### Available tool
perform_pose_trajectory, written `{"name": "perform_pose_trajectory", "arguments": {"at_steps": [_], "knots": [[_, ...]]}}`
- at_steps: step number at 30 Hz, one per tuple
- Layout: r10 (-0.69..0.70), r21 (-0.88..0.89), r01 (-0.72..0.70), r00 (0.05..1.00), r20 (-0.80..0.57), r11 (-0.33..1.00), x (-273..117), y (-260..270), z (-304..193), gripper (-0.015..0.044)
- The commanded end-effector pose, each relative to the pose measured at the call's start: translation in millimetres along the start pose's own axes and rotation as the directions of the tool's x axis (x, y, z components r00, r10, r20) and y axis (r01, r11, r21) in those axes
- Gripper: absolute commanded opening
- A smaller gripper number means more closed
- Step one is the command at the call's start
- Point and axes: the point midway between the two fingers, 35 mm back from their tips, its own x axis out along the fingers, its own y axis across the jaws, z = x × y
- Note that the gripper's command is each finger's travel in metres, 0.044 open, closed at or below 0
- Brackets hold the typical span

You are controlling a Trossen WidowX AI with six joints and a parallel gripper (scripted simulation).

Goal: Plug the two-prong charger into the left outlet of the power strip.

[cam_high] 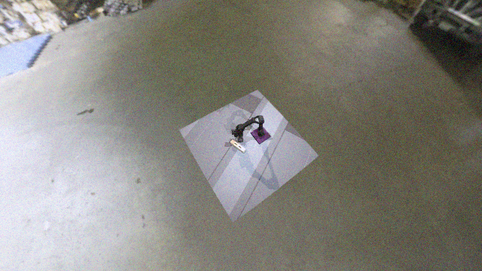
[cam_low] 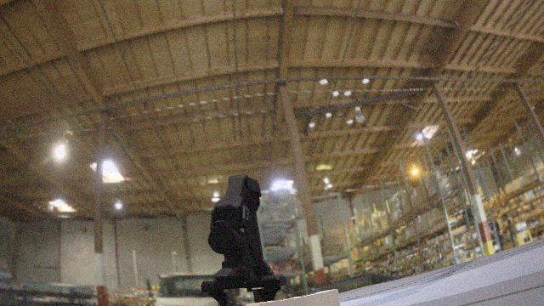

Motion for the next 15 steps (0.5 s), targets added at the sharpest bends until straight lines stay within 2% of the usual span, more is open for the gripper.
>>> {"name": "perform_pose_trajectory", "arguments": {"at_steps": [1, 3, 15], "knots": [[0.005, -0.004, -0.005, 1.000, -0.002, 1.000, 6.7, 0.7, -0.6, 0.0440], [0.005, -0.004, -0.005, 1.000, -0.002, 1.000, 7.8, 0.7, -0.6, 0.0440], [0.000, 0.000, 0.000, 1.000, -0.001, 1.000, 4.4, -0.1, -0.3, 0.0125]]}}
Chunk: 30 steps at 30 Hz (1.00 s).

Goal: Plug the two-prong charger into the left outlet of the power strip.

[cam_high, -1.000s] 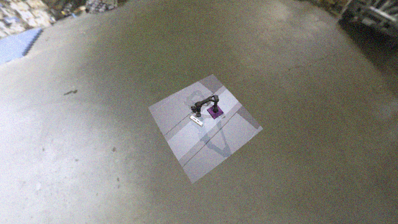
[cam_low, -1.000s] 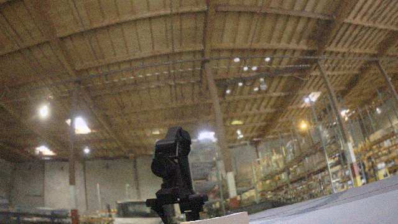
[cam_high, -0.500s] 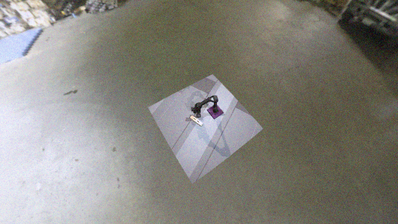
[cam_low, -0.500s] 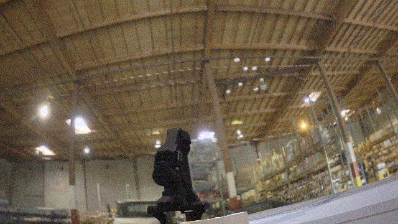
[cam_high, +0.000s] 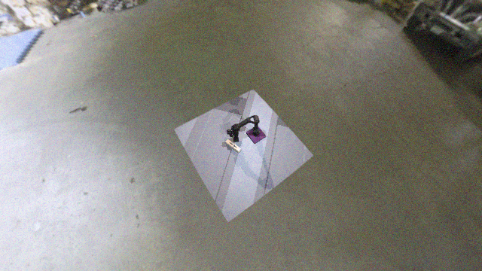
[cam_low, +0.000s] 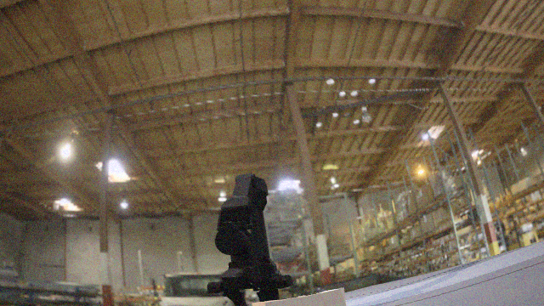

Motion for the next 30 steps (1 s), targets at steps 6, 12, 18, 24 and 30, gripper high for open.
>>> {"name": "perform_pose_trajectory", "arguments": {"at_steps": [6, 12, 18, 24, 30], "knots": [[0.000, 0.000, 0.000, 1.000, -0.001, 1.000, -0.3, 0.0, -0.2, 0.0085], [0.001, -0.001, -0.001, 1.000, -0.001, 1.000, -14.5, 0.1, -0.4, 0.0000], [0.004, -0.003, -0.004, 1.000, -0.001, 1.000, -43.5, -0.5, -4.2, 0.0000], [0.004, -0.014, -0.004, 1.000, -0.001, 1.000, -55.0, -0.6, -7.0, 0.0000], [-0.003, -0.121, 0.003, 1.000, 0.000, 0.993, -48.9, 6.5, -12.6, 0.0000]]}}
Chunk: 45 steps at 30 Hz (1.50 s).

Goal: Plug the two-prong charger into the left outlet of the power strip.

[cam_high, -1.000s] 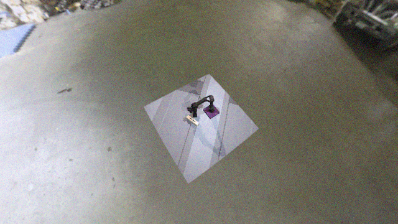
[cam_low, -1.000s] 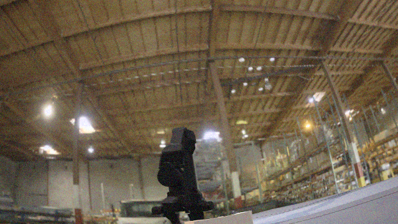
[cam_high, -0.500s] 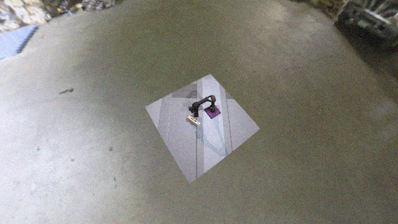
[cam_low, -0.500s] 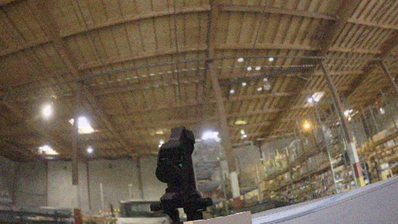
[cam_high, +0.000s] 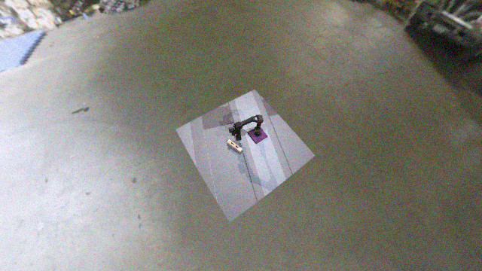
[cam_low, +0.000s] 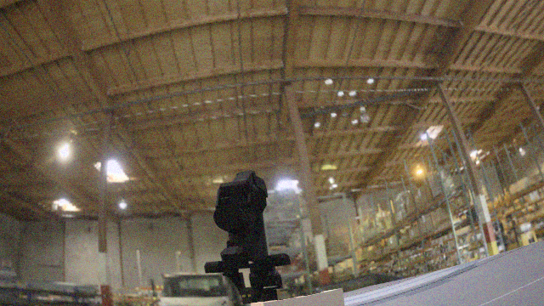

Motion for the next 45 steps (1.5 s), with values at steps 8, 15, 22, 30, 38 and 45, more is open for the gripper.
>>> {"name": "perform_pose_trajectory", "arguments": {"at_steps": [8, 15, 22, 30, 38, 45], "knots": [[-0.014, -0.231, 0.015, 1.000, 0.007, 0.973, 12.3, 15.4, -11.7, 0.0000], [-0.023, -0.377, 0.025, 1.000, 0.010, 0.926, 21.1, 24.5, -20.3, 0.0000], [-0.032, -0.514, 0.035, 0.999, 0.015, 0.857, 29.9, 32.7, -29.6, 0.0000], [-0.042, -0.655, 0.045, 0.999, 0.020, 0.754, 39.8, 41.0, -40.7, 0.0000], [-0.047, -0.721, 0.050, 0.999, 0.024, 0.692, 44.6, 46.6, -45.0, 0.0000], [-0.047, -0.728, 0.050, 0.999, 0.025, 0.684, 44.0, 54.7, -39.0, 0.0000]]}}
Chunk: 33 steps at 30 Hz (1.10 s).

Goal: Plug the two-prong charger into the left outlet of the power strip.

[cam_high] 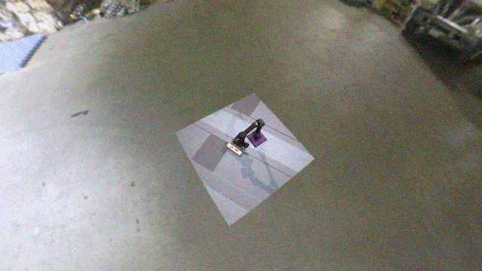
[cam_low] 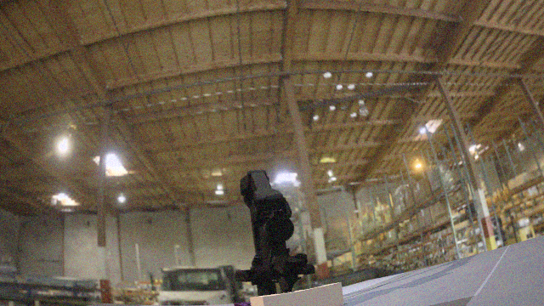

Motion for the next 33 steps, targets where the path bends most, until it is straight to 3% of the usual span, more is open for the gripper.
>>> {"name": "perform_pose_trajectory", "arguments": {"at_steps": [1, 33], "knots": [[-0.008, -0.011, 0.009, 1.000, 0.006, 1.000, -1.6, -0.8, 7.5, 0.0000], [-0.011, -0.050, 0.011, 1.000, 0.009, 0.999, -2.6, 3.9, 43.1, 0.0000]]}}
